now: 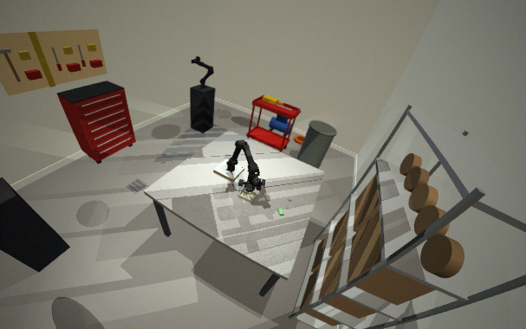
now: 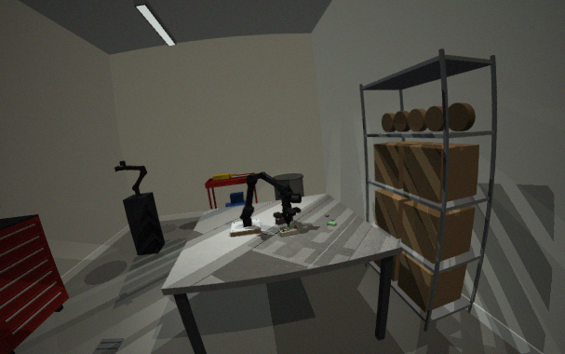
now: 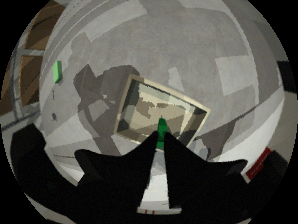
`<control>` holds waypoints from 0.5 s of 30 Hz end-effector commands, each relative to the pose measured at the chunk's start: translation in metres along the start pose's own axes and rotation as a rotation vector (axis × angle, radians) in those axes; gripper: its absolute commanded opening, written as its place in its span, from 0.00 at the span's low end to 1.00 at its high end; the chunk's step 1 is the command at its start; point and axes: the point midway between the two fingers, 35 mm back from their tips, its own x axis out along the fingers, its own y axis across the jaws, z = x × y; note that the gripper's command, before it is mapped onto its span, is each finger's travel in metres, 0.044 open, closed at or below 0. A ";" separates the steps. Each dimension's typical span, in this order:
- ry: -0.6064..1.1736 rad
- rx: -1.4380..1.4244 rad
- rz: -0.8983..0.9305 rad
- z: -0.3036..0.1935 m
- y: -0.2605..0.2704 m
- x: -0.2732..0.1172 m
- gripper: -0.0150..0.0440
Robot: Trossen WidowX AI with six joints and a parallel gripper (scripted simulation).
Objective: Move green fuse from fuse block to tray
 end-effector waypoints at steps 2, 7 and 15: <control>0.002 -0.005 -0.004 0.000 0.000 0.006 0.25; 0.001 0.000 -0.001 0.000 0.000 0.002 0.48; 0.001 0.000 -0.001 0.000 0.000 0.000 0.81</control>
